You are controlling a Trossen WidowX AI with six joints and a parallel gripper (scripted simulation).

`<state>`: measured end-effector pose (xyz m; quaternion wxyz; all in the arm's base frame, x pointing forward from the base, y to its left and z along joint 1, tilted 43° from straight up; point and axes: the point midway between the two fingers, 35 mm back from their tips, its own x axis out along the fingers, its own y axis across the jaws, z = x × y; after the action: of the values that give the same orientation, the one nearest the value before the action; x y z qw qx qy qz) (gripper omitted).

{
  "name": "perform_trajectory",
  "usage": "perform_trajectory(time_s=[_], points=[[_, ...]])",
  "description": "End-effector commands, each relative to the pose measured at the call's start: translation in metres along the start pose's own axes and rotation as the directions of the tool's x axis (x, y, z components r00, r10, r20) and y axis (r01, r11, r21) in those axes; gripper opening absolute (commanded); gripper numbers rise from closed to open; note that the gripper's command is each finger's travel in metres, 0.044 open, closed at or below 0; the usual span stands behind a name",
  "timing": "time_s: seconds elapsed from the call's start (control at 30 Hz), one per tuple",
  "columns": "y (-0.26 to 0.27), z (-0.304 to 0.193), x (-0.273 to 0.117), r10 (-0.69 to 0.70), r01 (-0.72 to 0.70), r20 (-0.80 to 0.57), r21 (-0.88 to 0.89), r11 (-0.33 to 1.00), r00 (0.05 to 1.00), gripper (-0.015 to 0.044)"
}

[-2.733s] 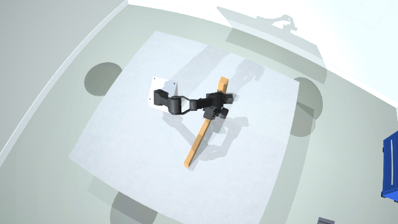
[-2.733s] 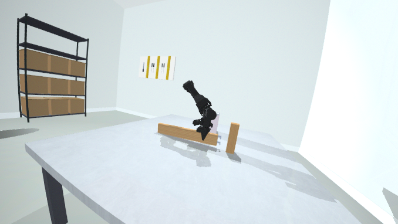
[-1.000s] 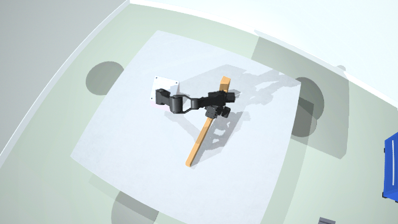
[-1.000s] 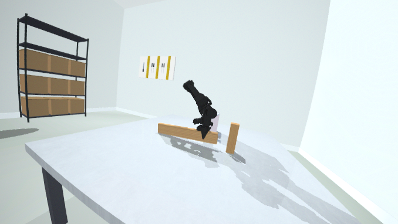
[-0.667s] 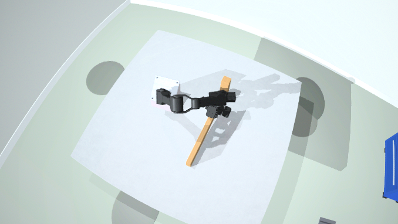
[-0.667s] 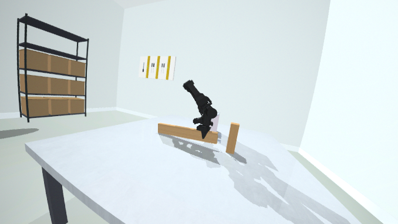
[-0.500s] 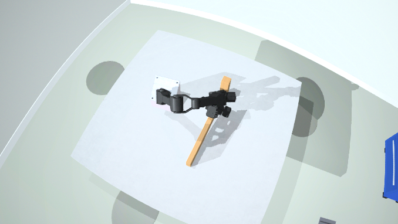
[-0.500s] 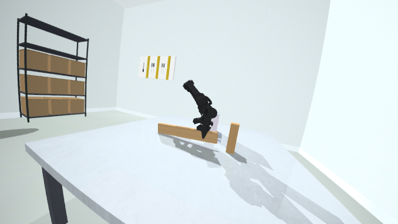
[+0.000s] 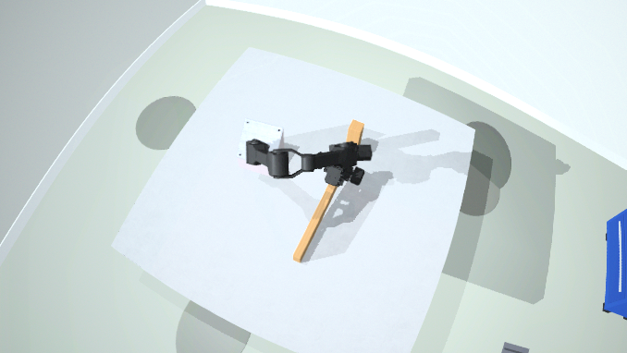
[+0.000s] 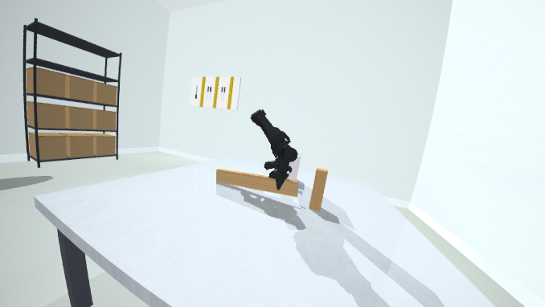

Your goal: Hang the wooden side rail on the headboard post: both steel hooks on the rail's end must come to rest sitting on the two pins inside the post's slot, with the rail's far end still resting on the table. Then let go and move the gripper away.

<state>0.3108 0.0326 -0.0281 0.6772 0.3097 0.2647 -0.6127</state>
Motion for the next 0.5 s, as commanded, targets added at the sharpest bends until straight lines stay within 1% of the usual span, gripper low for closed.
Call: perform_trajectory(time_s=[0.0, 0.47], points=[[0.0012, -0.0038, -0.0040, 0.012, -0.012, -0.005, -0.004, 1.000, 1.000, 0.0000], [0.0018, -0.0051, -0.0035, 0.012, -0.012, -0.005, -0.004, 1.000, 1.000, 0.0000]])
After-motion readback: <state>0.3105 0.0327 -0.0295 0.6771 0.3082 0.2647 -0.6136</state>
